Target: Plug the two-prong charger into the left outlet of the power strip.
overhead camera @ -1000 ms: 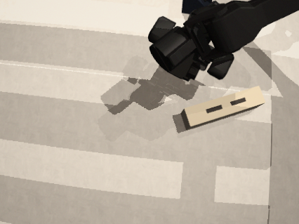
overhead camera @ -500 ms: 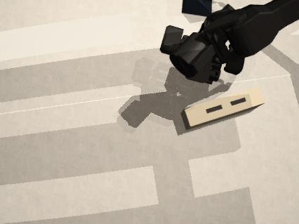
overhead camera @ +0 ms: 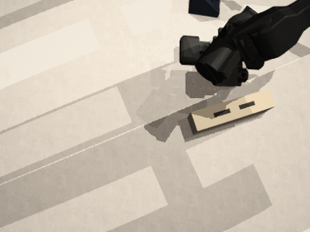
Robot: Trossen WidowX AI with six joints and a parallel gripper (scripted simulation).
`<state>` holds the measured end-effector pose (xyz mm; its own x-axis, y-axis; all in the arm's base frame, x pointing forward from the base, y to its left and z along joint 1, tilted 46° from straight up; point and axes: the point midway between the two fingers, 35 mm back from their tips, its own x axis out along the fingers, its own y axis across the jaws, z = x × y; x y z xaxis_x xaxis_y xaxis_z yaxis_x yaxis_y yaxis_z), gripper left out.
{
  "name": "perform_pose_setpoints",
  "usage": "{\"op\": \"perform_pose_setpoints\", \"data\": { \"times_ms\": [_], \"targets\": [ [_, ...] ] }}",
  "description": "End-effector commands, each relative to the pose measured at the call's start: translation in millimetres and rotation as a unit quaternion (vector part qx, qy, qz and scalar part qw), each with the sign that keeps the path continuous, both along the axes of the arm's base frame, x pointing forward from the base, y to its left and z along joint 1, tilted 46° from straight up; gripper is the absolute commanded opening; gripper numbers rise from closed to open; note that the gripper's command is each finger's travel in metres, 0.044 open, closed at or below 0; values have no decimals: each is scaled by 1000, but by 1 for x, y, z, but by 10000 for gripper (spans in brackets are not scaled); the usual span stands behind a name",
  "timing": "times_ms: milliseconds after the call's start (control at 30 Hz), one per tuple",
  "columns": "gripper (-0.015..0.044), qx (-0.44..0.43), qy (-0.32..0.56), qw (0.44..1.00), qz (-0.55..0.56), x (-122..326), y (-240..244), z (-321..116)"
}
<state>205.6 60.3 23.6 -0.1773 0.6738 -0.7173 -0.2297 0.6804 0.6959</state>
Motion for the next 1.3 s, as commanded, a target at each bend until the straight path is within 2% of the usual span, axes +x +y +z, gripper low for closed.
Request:
{"op": "perform_pose_setpoints", "data": {
  "times_ms": [0, 400, 1267],
  "targets": [
    [0, 7, -21, 1000, 20, -3, 6, 3],
    [0, 24, -86, 992, 91, -16, 24, 11],
    [0, 29, -104, 988, 110, 11, 44, 25]
  ]
}}
